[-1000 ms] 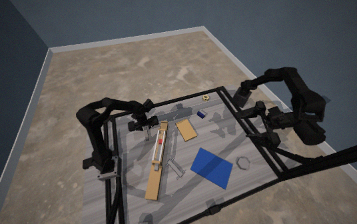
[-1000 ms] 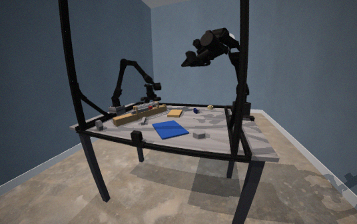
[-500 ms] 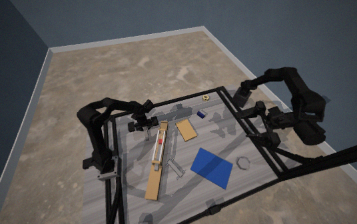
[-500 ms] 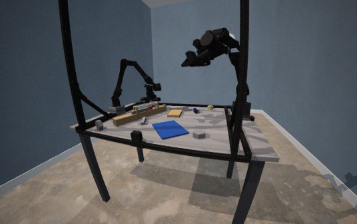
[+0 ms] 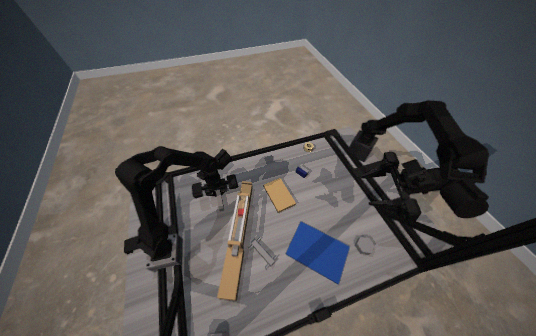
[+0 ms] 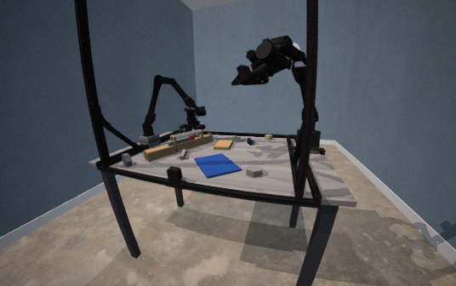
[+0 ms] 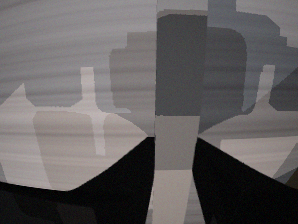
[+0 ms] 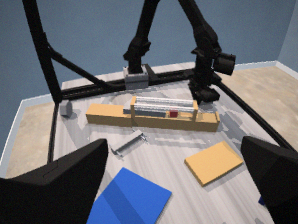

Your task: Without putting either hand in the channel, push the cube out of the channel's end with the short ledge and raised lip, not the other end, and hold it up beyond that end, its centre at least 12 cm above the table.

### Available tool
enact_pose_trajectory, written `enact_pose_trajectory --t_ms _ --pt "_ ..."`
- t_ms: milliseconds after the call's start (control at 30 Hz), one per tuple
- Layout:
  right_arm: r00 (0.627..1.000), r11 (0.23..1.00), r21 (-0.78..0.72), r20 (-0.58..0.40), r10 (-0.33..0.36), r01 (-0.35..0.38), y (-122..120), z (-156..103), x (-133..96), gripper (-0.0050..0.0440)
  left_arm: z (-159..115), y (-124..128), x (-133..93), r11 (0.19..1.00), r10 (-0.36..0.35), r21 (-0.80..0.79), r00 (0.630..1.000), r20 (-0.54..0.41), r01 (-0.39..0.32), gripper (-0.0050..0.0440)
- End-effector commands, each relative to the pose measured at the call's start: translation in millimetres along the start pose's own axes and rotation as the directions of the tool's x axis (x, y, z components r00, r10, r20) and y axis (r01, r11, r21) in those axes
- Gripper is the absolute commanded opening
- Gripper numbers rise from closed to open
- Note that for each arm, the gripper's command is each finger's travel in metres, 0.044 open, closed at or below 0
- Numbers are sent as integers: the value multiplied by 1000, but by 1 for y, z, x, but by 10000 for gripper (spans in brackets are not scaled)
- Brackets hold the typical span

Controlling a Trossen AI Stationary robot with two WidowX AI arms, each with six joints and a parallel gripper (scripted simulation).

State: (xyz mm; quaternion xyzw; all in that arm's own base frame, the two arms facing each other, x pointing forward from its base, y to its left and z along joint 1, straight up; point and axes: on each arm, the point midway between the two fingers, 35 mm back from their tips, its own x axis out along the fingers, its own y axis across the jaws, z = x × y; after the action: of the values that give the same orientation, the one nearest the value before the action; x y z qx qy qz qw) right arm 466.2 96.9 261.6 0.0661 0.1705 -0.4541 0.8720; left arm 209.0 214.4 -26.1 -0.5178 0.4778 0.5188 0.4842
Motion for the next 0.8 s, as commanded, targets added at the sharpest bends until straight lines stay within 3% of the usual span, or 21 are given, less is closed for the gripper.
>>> enact_pose_trajectory --t_ms 0,167,367,433,567,767 --pt "1000 1000 1 4 -1 1 0 1 0 400 0 0 0 1000 0 1 1000 0 0 52" --pt "1000 1000 1 4 -1 1 0 1 0 400 0 0 -2 1000 0 1 1000 0 0 40" --pt "1000 1000 1 4 -1 1 0 1 0 400 3 -5 -58 1000 3 1 1000 -4 -3 40" --pt "1000 1000 1 4 -1 1 0 1 0 400 3 -5 -58 1000 3 1 1000 -4 -3 40" --pt "1000 1000 1 4 -1 1 0 1 0 400 0 -2 -100 1000 5 2 1000 -7 -5 40" --pt "1000 1000 1 4 -1 1 0 1 0 400 -2 -2 -107 1000 6 3 1000 -7 -6 40"
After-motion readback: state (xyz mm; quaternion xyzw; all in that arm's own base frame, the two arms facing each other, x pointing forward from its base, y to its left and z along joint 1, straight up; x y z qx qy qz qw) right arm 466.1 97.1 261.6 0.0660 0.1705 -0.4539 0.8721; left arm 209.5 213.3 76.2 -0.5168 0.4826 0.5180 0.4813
